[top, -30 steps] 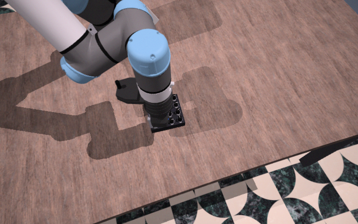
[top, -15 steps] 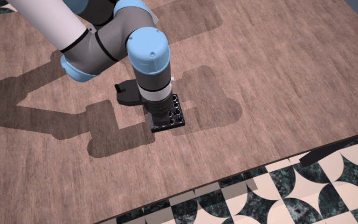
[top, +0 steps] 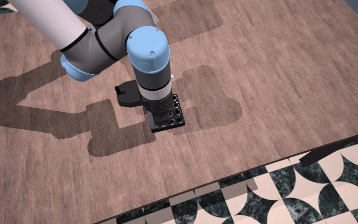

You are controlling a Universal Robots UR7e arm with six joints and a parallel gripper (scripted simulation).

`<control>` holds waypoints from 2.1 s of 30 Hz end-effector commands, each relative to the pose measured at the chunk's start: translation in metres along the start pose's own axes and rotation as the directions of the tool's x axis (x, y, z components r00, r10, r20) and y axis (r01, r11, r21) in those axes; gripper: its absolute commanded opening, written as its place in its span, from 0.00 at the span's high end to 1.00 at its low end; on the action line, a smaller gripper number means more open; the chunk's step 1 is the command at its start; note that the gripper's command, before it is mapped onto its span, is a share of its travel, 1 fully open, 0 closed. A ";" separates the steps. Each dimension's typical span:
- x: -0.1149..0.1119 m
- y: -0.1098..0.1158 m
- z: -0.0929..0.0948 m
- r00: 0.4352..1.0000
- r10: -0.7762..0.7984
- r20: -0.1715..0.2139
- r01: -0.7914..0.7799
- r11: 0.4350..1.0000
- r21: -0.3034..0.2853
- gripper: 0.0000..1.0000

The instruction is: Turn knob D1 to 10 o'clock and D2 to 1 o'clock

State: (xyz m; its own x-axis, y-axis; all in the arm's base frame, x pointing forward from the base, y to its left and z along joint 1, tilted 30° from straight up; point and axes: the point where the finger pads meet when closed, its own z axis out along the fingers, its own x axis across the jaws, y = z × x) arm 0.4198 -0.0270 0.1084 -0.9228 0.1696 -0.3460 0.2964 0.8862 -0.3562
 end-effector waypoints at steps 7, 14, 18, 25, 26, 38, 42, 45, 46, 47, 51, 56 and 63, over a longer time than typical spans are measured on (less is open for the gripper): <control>0.000 0.000 0.000 1.000 -0.016 0.001 0.016 1.000 0.000 0.70; 0.000 0.000 0.000 1.000 -0.017 0.001 0.017 1.000 0.000 0.70; 0.000 0.000 0.000 1.000 -0.017 0.001 0.017 1.000 0.000 0.70; 0.000 0.000 0.000 1.000 -0.017 0.001 0.017 1.000 0.000 0.54; 0.000 0.000 0.000 1.000 -0.017 0.001 0.017 1.000 0.000 0.54; 0.000 0.000 0.000 1.000 -0.017 0.001 0.017 1.000 0.000 0.54; 0.000 0.000 0.000 1.000 -0.017 0.001 0.017 1.000 0.000 0.54; 0.000 0.000 -0.001 1.000 -0.017 0.001 0.017 1.000 0.000 0.54; 0.000 0.000 -0.002 1.000 -0.017 0.001 0.017 1.000 0.000 0.54; 0.000 0.000 -0.002 1.000 -0.017 0.001 0.017 1.000 0.000 0.54; 0.000 0.000 -0.006 1.000 -0.017 0.001 0.017 1.000 0.000 0.54; 0.000 0.000 -0.019 1.000 -0.017 0.001 0.017 1.000 0.000 0.54; 0.000 0.000 -0.036 1.000 -0.017 0.001 0.017 1.000 0.000 0.54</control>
State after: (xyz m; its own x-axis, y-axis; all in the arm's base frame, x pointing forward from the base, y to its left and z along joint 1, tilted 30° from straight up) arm 0.4127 -0.0145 0.1338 -0.9274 0.1540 -0.3408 0.2806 0.8890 -0.3618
